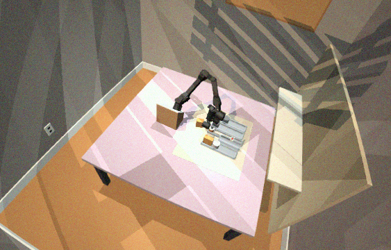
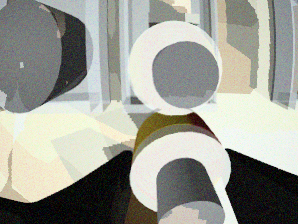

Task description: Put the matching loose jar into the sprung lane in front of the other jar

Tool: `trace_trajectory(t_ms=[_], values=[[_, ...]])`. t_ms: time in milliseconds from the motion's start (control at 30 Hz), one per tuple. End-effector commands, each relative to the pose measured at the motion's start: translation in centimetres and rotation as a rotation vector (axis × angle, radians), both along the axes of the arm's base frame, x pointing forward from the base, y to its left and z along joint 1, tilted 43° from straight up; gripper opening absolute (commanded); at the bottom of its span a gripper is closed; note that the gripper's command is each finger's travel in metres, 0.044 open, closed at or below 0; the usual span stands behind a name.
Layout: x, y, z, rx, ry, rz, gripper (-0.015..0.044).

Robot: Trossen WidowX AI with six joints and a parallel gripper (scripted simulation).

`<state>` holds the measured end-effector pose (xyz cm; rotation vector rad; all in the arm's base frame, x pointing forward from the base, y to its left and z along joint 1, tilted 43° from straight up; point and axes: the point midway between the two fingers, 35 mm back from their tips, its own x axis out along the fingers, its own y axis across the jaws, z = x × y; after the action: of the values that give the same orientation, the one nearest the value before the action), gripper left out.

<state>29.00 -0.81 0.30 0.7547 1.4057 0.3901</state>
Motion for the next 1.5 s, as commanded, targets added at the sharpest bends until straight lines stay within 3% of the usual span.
trace_trajectory(t_ms=[0,1467], values=[[0.9,-0.3,0.2,-0.004,-0.021,-0.004,0.0],[2.7,-0.8,0.3,-0.004,-0.022,-0.004,0.0]])
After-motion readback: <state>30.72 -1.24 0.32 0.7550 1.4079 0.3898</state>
